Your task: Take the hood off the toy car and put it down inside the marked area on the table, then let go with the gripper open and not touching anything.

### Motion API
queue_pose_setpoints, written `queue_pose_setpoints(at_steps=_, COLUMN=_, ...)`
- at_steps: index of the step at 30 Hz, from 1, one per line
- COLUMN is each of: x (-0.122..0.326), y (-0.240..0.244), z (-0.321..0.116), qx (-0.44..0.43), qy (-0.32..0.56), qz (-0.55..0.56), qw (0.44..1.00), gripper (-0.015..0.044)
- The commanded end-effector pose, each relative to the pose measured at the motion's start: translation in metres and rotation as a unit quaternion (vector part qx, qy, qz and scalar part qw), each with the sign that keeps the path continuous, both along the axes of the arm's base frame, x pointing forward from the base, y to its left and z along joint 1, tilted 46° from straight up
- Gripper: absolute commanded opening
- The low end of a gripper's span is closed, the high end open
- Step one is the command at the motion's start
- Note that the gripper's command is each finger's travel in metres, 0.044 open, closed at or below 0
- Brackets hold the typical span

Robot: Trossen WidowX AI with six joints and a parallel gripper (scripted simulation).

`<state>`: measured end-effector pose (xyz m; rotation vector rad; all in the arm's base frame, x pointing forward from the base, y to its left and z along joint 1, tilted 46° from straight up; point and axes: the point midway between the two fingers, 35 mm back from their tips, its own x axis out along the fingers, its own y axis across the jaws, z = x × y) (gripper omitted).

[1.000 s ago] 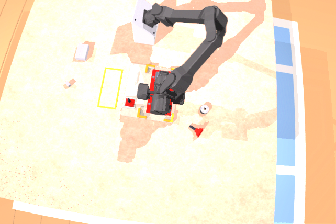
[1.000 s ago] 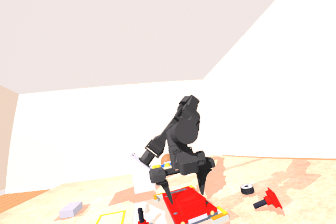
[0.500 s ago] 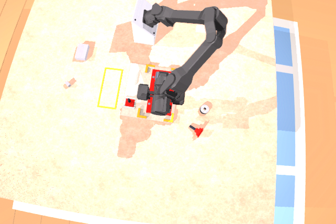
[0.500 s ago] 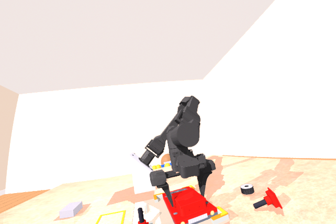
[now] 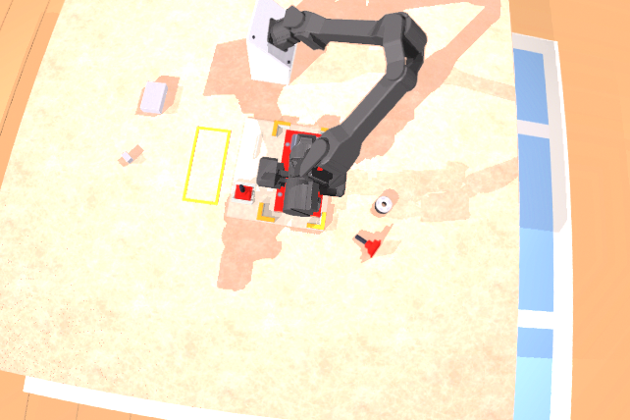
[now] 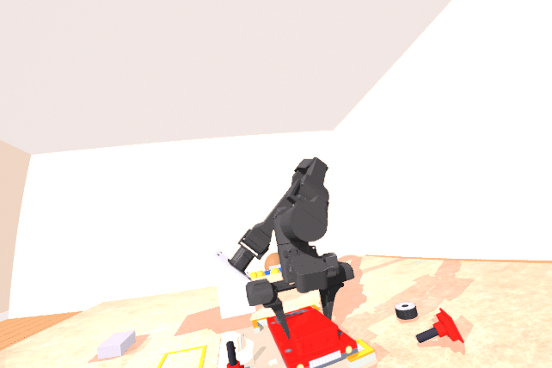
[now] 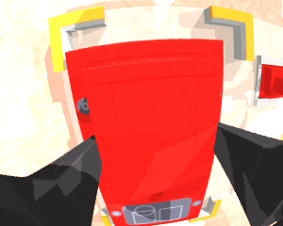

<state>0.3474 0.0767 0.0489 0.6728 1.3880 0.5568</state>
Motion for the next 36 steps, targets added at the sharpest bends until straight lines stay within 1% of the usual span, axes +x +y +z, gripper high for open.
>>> queue_pose_setpoints(at_steps=1, x=0.000, y=-0.001, z=0.001, qx=0.000, qy=-0.001, qz=0.000, qw=1.000, gripper=0.0170)
queue_pose_setpoints(at_steps=7, x=0.000, y=-0.004, z=0.004, qx=0.000, qy=-0.001, qz=0.000, qw=1.000, gripper=0.0012)
queue_pose_setpoints(at_steps=8, x=0.000, y=-0.004, z=0.004, qx=0.000, qy=-0.001, qz=0.000, qw=1.000, gripper=0.0000)
queue_pose_setpoints(at_steps=36, x=-0.002, y=-0.017, z=0.016, qx=-0.001, qy=0.000, qz=0.000, qw=1.000, gripper=0.0000)
